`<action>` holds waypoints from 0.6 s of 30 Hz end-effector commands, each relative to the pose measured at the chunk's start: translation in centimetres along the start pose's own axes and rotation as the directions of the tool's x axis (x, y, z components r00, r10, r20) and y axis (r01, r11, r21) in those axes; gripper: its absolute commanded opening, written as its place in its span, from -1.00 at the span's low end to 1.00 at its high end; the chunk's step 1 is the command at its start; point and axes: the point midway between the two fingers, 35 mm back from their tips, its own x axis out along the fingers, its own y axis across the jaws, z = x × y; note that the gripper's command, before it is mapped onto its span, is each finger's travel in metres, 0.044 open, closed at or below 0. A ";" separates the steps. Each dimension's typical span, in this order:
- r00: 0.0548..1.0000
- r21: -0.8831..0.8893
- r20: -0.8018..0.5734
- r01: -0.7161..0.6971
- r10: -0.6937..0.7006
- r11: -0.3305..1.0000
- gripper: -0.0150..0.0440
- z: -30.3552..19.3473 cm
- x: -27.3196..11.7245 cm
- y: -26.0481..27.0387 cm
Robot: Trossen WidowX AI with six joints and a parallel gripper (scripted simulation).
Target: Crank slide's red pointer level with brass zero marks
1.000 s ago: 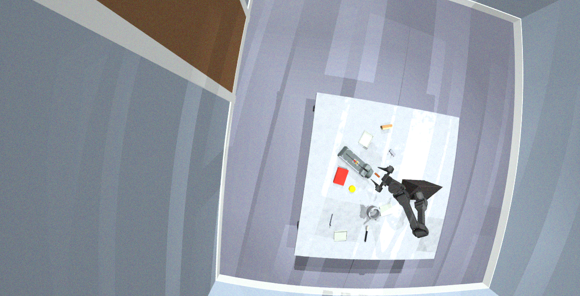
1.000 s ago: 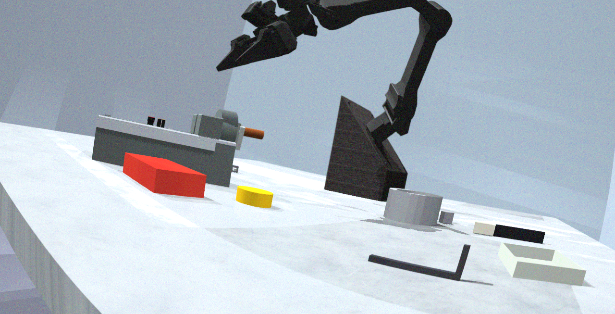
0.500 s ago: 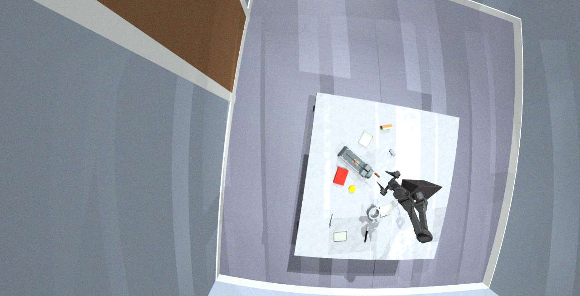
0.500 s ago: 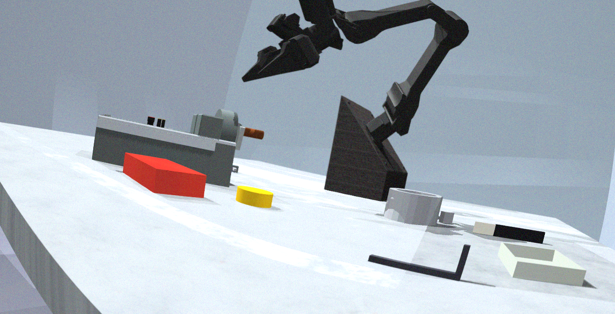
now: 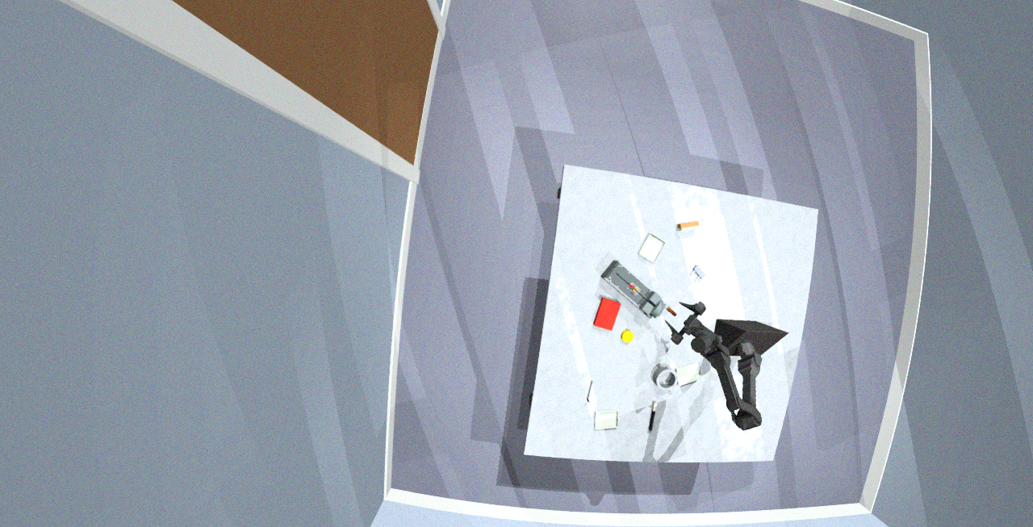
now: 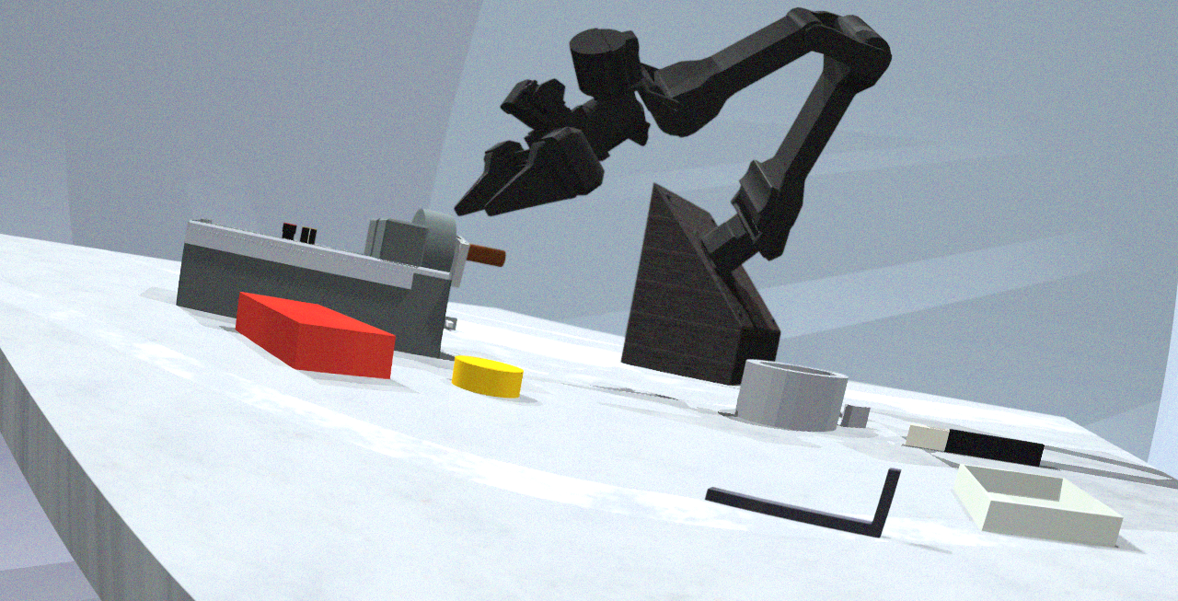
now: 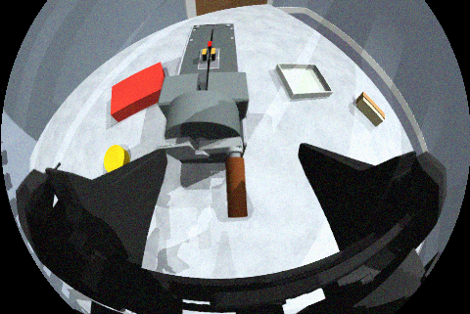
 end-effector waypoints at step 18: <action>1.000 0.010 -0.004 0.007 -0.007 1.000 1.00 -2.4 2.4 -0.2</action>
